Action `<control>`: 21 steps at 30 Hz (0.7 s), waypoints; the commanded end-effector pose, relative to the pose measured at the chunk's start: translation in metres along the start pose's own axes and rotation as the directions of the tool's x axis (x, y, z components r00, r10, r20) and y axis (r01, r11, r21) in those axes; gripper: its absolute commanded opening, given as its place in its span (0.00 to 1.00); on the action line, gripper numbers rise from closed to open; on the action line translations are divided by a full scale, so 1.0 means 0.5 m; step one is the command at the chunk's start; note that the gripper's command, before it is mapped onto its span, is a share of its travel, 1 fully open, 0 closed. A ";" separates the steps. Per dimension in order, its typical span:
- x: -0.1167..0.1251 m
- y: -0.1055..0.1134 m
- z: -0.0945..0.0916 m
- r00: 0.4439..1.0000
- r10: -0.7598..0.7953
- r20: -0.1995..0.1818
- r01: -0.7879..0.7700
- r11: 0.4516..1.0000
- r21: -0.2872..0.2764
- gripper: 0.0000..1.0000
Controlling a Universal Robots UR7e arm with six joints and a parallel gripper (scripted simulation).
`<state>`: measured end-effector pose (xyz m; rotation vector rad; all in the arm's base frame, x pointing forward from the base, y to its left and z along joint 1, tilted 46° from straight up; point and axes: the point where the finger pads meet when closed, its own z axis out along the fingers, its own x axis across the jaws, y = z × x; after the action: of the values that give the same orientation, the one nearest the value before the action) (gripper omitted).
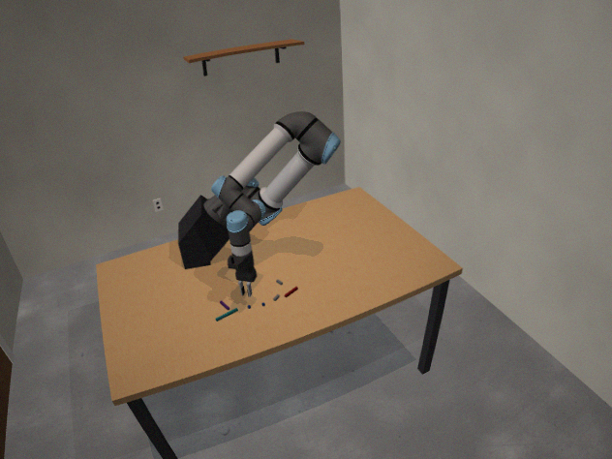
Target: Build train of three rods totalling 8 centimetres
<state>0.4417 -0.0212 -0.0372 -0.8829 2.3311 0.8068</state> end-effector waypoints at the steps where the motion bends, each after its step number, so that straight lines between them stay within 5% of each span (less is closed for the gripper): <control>1: 0.000 -0.001 -0.001 1.000 0.000 0.000 0.000 1.000 0.001 0.54; 21: 0.000 -0.001 0.010 1.000 0.000 -0.001 0.000 1.000 0.001 0.54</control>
<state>0.4425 -0.0194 -0.0391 -0.8827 2.3319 0.8062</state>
